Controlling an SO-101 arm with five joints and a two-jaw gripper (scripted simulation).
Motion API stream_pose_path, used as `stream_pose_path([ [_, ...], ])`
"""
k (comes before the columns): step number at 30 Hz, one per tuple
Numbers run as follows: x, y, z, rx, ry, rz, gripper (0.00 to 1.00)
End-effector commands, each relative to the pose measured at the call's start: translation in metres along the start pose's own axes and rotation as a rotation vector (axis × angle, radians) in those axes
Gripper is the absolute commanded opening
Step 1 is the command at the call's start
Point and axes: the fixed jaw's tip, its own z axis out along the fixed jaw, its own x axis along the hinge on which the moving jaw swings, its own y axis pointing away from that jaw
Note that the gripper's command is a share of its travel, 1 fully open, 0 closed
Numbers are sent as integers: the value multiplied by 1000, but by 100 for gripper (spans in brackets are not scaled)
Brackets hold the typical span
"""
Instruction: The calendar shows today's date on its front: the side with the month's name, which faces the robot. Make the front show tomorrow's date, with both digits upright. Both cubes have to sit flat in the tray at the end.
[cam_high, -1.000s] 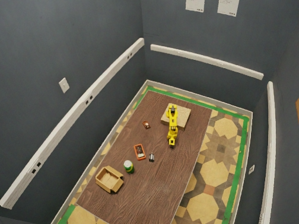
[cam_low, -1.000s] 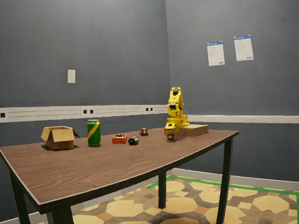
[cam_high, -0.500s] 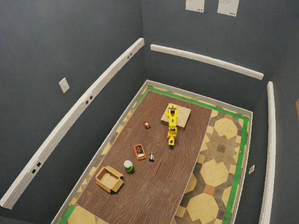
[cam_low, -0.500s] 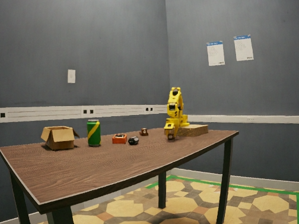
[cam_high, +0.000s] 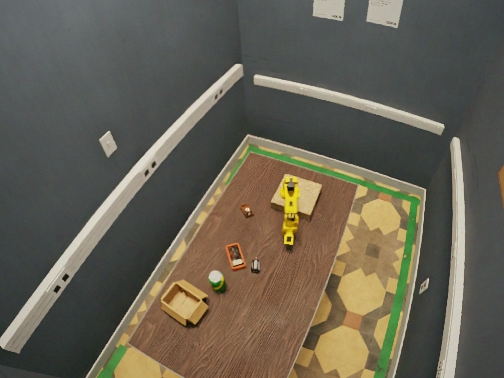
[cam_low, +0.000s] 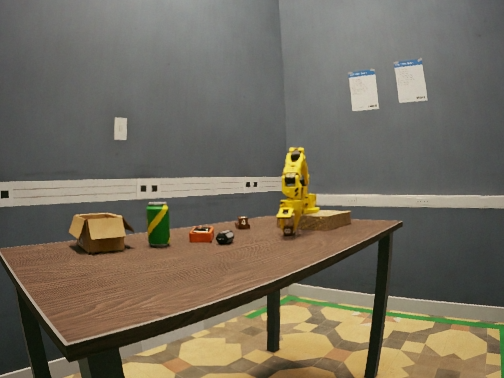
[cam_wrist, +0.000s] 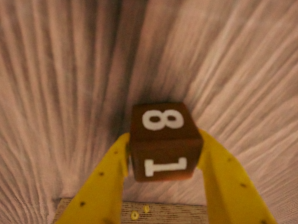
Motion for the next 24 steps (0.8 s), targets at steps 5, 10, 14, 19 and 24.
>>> stream_pose_path([
  [5, 5, -1, 4, 0, 22, -7, 12],
  [10, 5, -1, 4, 0, 22, -7, 8],
  [14, 5, -1, 4, 0, 22, -7, 3],
  [19, 5, -1, 4, 0, 22, -7, 0],
  [24, 5, -1, 4, 0, 22, -7, 0],
])
